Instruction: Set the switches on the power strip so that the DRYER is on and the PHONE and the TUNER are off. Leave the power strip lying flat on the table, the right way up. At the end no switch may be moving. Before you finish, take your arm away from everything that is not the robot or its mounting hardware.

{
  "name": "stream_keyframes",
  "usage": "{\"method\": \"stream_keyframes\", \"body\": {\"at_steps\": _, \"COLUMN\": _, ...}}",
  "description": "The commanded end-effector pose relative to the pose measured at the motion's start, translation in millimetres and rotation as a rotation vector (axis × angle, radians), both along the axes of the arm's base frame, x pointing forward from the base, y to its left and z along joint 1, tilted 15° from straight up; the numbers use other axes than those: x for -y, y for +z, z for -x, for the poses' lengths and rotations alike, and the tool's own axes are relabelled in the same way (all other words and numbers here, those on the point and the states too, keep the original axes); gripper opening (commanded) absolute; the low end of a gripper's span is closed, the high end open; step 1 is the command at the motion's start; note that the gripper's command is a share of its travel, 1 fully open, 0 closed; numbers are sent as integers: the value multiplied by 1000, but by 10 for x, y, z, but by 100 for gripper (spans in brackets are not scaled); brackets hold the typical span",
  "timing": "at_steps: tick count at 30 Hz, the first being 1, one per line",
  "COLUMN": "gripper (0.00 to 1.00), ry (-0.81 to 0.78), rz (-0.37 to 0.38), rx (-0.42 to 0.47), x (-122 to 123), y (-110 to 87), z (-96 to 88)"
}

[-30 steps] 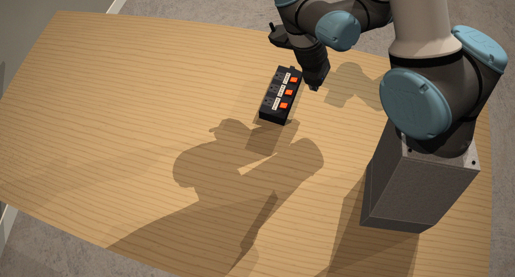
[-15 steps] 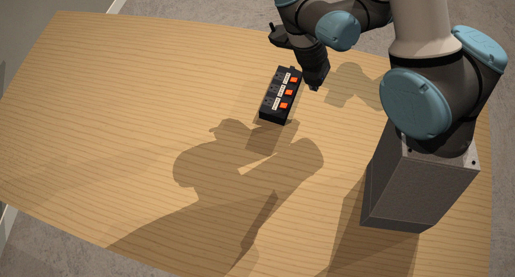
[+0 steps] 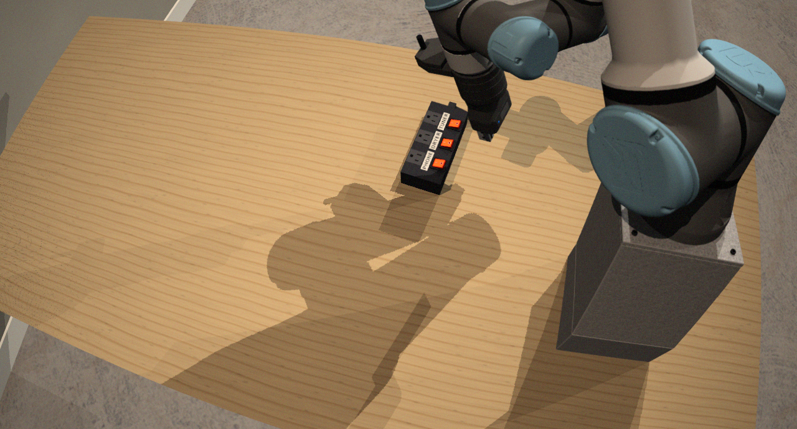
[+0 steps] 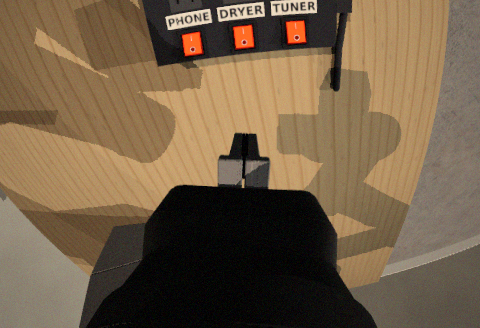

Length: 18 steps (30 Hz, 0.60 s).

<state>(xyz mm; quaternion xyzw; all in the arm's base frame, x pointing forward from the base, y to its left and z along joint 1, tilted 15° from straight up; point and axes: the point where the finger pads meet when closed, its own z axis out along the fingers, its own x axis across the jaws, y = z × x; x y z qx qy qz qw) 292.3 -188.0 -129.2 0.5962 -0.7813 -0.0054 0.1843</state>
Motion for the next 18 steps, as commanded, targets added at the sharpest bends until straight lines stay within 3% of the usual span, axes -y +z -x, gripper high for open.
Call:
{"method": "stream_keyframes", "body": {"at_steps": 1, "gripper": 0, "ry": 0, "rz": 1, "rx": 1, "x": 1, "y": 3, "z": -3}}
{"method": "stream_keyframes", "body": {"at_steps": 16, "gripper": 0, "ry": 0, "rz": 1, "rx": 1, "x": 1, "y": 3, "z": -3}}
{"method": "stream_keyframes", "body": {"at_steps": 17, "gripper": 100, "ry": 0, "rz": 1, "rx": 1, "x": 1, "y": 3, "z": -3}}
{"method": "stream_keyframes", "body": {"at_steps": 18, "gripper": 100, "ry": 0, "rz": 1, "rx": 1, "x": 1, "y": 3, "z": -3}}
